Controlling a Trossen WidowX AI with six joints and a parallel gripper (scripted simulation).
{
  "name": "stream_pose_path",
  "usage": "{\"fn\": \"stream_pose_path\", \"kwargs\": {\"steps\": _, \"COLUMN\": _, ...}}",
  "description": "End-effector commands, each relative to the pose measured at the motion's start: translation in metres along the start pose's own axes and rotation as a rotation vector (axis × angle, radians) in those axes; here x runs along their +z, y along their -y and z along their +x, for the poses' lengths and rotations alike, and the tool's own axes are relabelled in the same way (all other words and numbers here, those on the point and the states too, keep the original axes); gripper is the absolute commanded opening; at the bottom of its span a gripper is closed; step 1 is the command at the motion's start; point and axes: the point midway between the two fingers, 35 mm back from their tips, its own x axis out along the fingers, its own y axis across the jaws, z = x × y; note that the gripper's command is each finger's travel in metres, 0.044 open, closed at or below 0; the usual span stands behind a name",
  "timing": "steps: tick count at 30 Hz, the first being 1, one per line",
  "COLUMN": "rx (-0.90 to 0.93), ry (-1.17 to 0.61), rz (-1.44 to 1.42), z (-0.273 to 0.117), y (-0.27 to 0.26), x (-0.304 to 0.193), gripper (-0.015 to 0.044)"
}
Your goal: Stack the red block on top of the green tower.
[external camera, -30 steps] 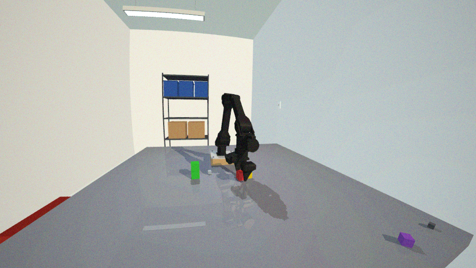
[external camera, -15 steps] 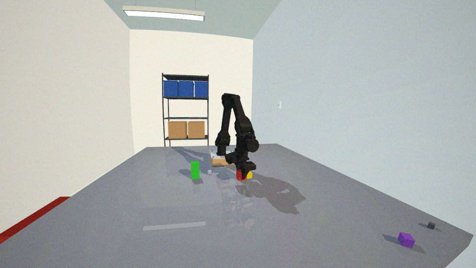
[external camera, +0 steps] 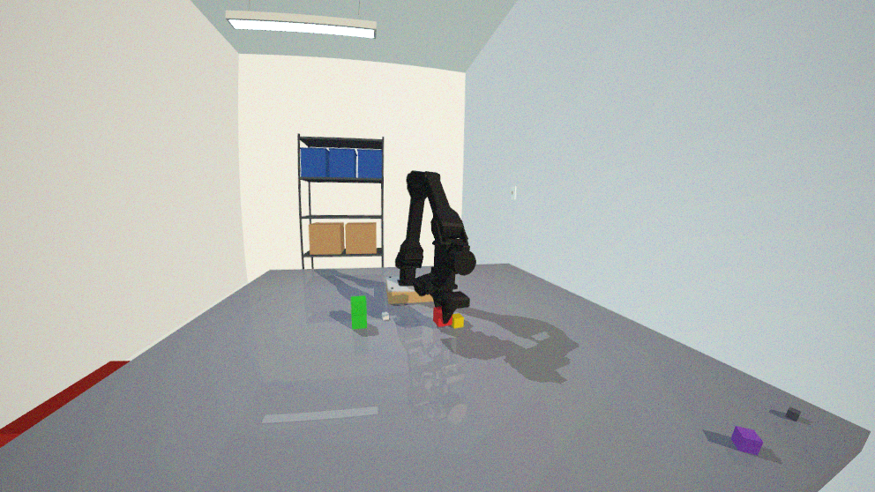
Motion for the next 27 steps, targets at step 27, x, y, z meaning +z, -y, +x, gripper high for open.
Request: {"fn": "stream_pose_path", "kwargs": {"steps": 27, "rx": 0.025, "ry": -0.002, "rz": -0.002, "z": -0.104, "y": -0.003, "x": 0.008, "gripper": 0.0}}
